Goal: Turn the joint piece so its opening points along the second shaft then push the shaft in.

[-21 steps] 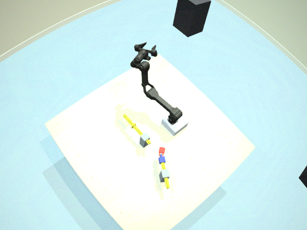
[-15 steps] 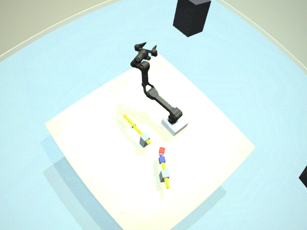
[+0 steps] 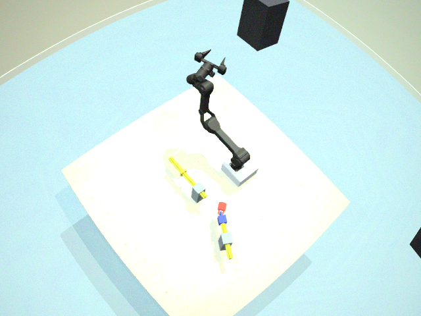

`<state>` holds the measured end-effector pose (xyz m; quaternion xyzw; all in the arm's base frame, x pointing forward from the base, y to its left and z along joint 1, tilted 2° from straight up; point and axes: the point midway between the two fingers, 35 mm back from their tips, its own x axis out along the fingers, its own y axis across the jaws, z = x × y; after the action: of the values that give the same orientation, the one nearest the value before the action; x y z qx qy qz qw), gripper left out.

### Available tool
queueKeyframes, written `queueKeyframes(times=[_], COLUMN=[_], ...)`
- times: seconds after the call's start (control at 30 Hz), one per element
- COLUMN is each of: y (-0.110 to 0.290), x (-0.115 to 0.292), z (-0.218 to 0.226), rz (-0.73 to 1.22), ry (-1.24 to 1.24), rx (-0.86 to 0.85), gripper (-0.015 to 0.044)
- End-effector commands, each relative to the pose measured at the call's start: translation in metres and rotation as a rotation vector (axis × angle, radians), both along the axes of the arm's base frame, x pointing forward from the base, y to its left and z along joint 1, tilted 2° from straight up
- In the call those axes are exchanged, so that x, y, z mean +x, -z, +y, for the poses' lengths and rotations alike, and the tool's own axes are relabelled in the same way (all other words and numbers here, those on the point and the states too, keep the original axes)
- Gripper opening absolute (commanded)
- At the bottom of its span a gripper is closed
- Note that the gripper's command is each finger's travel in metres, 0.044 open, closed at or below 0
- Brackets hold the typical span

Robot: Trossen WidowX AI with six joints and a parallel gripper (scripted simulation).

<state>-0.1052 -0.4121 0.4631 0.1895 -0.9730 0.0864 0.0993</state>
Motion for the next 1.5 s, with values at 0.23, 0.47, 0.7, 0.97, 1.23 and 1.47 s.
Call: queueKeyframes(times=[0.23,0.47,0.7,0.97,1.23,1.47], y=[-0.061,-0.095,-0.123,-0.147,-0.161,-0.168], x=[-0.028,-0.039,-0.047,-0.049,-0.042,-0.027], z=[0.063,0.113,0.170,0.234,0.296,0.357], rz=[0.037,0.087,0.161,0.259,0.382,0.510], ry=[0.001,0.009,0.021,0.031,0.049,0.051], rx=[-0.344,-0.559,-0.774,-1.004,-1.195,-1.387], gripper=[0.0440,0.0440,0.0440,0.0440,0.0440,0.0440])
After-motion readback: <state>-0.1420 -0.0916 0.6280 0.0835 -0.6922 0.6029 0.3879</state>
